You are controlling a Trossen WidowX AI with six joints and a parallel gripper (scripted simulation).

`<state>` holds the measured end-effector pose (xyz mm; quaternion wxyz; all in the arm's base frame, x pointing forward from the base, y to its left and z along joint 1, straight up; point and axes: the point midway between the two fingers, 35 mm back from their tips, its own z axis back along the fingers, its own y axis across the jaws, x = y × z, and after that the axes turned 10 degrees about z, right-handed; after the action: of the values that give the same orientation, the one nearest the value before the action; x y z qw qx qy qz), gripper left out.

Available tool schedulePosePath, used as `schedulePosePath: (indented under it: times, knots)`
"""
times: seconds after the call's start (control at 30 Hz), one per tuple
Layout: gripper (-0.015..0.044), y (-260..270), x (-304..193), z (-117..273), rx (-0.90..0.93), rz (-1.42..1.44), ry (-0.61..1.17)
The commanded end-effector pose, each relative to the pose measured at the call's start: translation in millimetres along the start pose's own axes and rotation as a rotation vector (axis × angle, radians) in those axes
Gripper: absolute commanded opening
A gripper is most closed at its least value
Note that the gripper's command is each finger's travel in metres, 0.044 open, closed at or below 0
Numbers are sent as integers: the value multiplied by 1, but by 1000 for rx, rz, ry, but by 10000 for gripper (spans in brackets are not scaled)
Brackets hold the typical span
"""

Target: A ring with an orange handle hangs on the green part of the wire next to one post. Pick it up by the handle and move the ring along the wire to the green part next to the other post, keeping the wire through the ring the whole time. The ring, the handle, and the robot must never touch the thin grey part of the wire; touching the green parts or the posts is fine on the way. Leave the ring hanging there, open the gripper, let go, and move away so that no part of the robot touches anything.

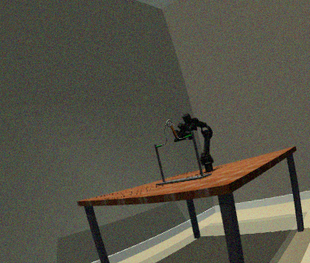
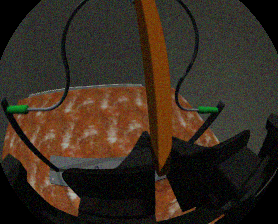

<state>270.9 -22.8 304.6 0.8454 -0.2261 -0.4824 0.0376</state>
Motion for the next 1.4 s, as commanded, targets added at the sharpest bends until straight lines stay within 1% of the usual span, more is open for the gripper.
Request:
schedulePosePath:
  times: [0.0, 1.37]
  knots:
    - [-150, -3, -1, -1, -33, 55, -2]
    - [-150, -39, 5, 2, -367, 632, -21]
